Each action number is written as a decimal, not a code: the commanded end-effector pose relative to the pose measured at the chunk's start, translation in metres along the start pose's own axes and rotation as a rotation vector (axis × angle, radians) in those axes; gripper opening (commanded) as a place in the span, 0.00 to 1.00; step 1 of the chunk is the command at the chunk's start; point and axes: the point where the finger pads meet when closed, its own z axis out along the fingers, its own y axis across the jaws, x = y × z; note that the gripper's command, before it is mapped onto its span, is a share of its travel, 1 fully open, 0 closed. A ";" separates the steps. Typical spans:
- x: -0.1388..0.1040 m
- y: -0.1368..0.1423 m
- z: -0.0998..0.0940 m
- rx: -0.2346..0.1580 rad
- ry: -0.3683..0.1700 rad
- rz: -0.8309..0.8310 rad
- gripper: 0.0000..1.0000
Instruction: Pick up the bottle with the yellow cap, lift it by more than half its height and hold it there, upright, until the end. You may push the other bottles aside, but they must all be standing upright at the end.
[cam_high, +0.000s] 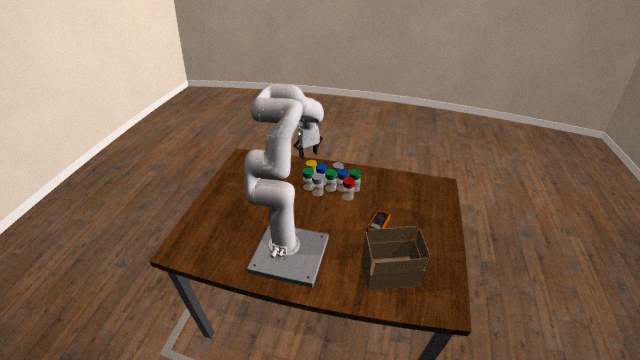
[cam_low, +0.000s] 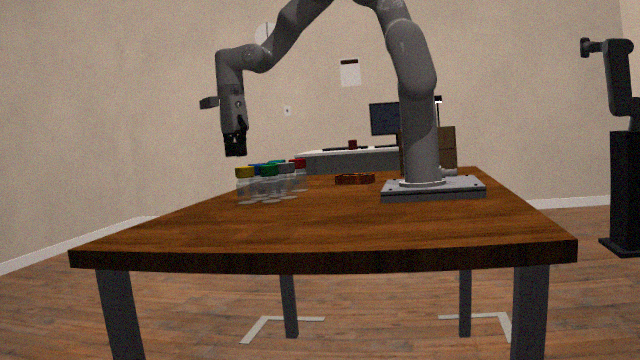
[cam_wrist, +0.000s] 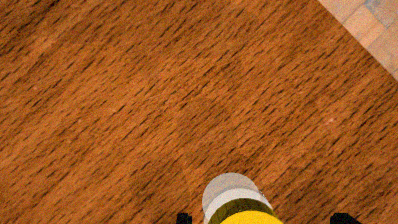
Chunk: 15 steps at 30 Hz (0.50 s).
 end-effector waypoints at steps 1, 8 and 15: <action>0.003 0.002 0.000 -0.010 0.006 0.000 0.79; 0.002 0.001 0.002 -0.005 0.005 0.000 0.79; 0.002 0.002 0.012 -0.005 0.005 0.000 0.79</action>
